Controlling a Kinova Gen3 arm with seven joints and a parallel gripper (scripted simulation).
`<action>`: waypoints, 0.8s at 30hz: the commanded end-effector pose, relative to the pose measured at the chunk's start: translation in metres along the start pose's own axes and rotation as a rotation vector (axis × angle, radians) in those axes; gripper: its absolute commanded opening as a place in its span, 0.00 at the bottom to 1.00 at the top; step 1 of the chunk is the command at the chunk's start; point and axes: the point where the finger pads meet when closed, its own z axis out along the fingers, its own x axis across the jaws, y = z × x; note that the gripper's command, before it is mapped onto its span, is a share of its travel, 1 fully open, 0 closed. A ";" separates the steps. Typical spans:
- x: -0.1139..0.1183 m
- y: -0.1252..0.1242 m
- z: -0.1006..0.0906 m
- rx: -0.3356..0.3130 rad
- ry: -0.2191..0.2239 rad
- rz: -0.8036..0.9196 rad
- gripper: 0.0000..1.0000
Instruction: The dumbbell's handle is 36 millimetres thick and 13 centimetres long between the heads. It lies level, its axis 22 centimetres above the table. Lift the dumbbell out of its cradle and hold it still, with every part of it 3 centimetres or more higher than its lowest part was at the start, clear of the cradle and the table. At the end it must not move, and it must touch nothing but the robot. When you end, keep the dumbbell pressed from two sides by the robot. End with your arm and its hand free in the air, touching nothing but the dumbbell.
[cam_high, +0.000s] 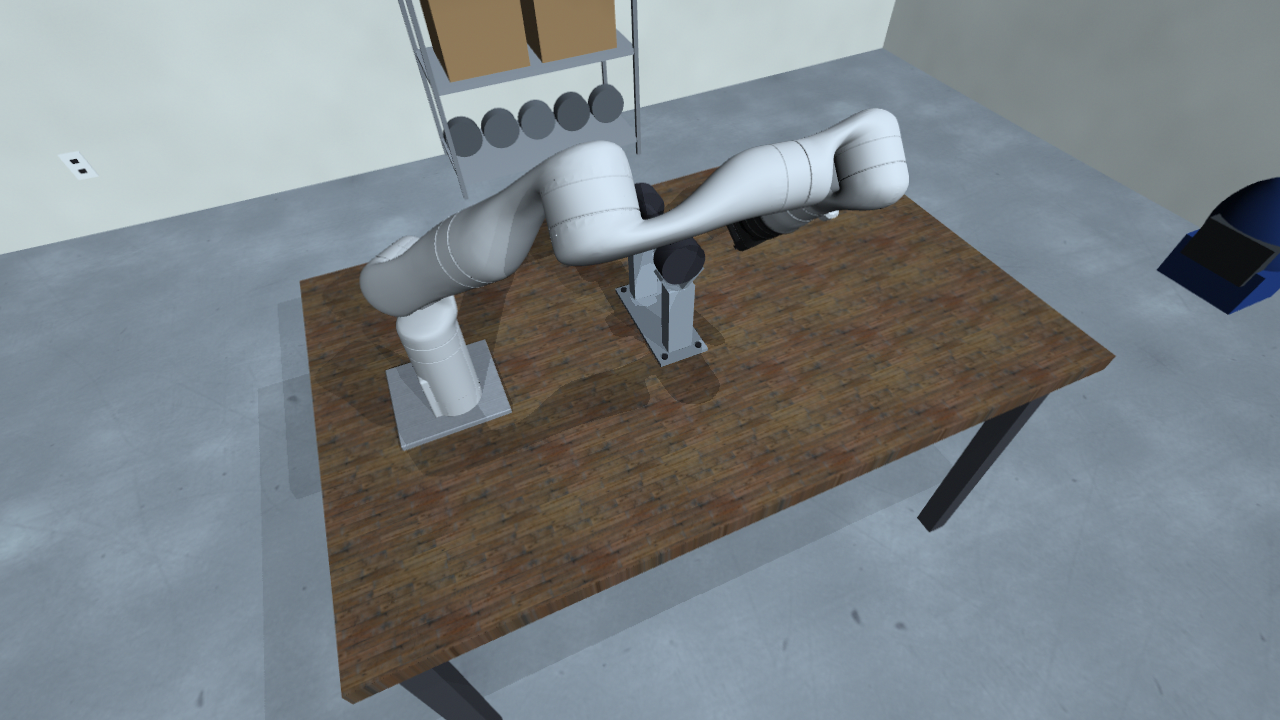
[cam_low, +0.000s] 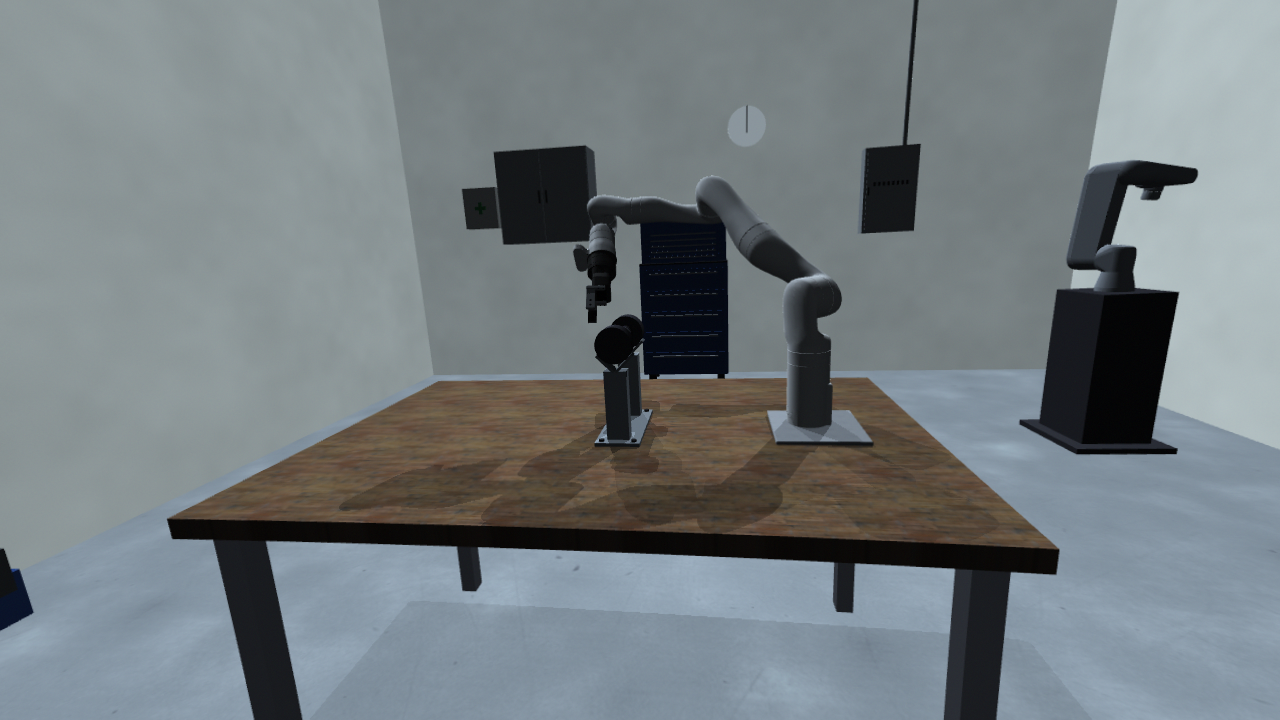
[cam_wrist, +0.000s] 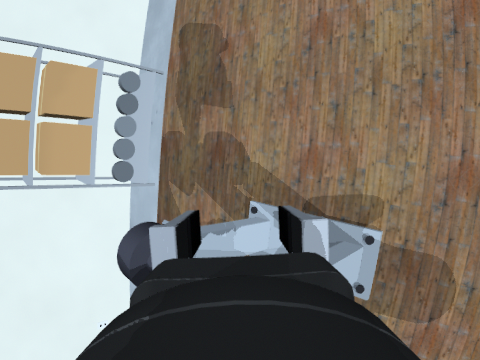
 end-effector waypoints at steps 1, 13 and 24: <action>-0.022 0.001 0.006 -0.051 0.056 -0.122 1.00; -0.067 0.032 0.024 -0.279 0.309 -0.666 1.00; -0.109 0.062 0.041 -0.494 0.545 -1.176 1.00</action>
